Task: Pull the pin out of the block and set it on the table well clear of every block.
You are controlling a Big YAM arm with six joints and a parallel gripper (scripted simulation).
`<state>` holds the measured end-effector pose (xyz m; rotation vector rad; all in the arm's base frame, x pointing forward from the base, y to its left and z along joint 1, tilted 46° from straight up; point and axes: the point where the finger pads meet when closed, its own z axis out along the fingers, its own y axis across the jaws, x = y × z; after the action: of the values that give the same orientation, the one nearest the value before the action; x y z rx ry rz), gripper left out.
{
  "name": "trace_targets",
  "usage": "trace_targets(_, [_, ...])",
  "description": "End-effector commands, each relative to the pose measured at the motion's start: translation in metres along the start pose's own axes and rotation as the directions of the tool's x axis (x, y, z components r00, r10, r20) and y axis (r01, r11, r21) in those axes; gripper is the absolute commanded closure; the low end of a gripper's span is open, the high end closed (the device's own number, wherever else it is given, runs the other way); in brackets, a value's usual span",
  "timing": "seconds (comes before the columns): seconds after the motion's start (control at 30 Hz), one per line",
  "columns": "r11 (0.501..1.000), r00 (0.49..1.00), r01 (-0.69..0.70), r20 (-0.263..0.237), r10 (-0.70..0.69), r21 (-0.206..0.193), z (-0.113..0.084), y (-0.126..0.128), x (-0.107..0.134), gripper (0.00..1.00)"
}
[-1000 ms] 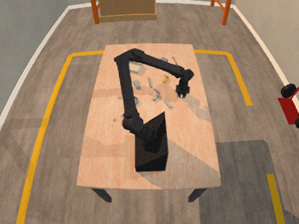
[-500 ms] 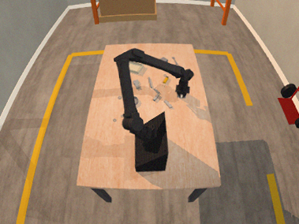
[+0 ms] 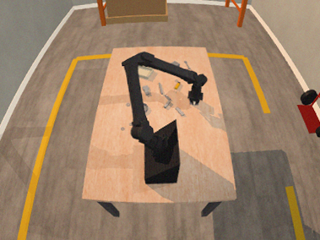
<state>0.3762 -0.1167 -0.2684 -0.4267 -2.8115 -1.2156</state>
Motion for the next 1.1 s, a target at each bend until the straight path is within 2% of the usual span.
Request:
trace_targets(0.0, [1.000, 1.000, -0.011, -0.027, 0.011, 0.000, 0.007, 0.004, 0.012, 1.00])
trace_targets(0.8, [1.000, 0.999, -0.015, -0.035, 0.014, -0.001, 0.007, 0.004, 0.017, 1.00])
trace_targets(1.07, [1.000, 0.998, -0.014, -0.067, 0.014, -0.008, 0.007, 0.004, 0.026, 1.00])
